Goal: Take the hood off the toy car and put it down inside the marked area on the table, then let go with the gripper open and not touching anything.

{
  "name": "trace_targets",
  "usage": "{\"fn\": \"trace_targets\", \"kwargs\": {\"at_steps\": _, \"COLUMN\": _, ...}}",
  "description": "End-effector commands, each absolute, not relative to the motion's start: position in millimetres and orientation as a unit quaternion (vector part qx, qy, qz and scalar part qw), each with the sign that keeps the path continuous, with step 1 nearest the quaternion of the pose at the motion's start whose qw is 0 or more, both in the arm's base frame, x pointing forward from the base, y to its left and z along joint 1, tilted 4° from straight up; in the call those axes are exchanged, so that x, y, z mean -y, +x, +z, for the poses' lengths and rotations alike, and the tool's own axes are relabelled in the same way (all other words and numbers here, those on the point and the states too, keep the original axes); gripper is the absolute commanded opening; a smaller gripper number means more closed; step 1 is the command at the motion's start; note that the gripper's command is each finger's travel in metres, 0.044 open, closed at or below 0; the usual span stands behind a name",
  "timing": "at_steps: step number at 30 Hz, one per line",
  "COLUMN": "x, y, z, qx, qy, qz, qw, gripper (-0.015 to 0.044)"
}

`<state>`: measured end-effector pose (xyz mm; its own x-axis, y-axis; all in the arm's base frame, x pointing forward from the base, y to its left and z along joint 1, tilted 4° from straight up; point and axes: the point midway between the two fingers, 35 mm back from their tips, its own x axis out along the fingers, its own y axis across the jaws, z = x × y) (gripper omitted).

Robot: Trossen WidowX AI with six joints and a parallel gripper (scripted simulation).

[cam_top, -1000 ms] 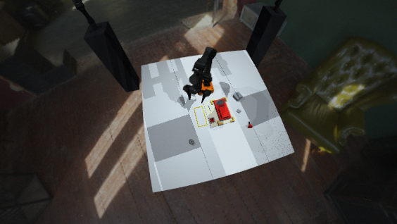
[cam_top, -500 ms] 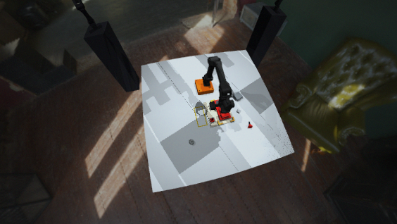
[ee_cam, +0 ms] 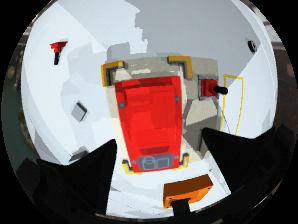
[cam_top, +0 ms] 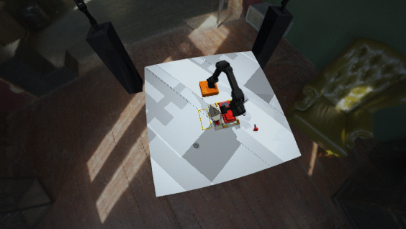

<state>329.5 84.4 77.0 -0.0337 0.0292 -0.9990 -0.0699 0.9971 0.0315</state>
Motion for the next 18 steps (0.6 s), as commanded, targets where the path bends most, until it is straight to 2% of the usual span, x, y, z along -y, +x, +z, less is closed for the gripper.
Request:
{"fn": "trace_targets", "kwargs": {"at_steps": 1, "x": -85.9, "y": 328.1, "z": 70.7, "qx": -0.721, "qy": -0.017, "qz": 0.034, "qw": 0.692, "gripper": 0.044}}
{"fn": "trace_targets", "kwargs": {"at_steps": 18, "x": -87.5, "y": 328.0, "z": 54.8, "qx": -0.721, "qy": -0.017, "qz": 0.034, "qw": 0.692, "gripper": 0.044}}
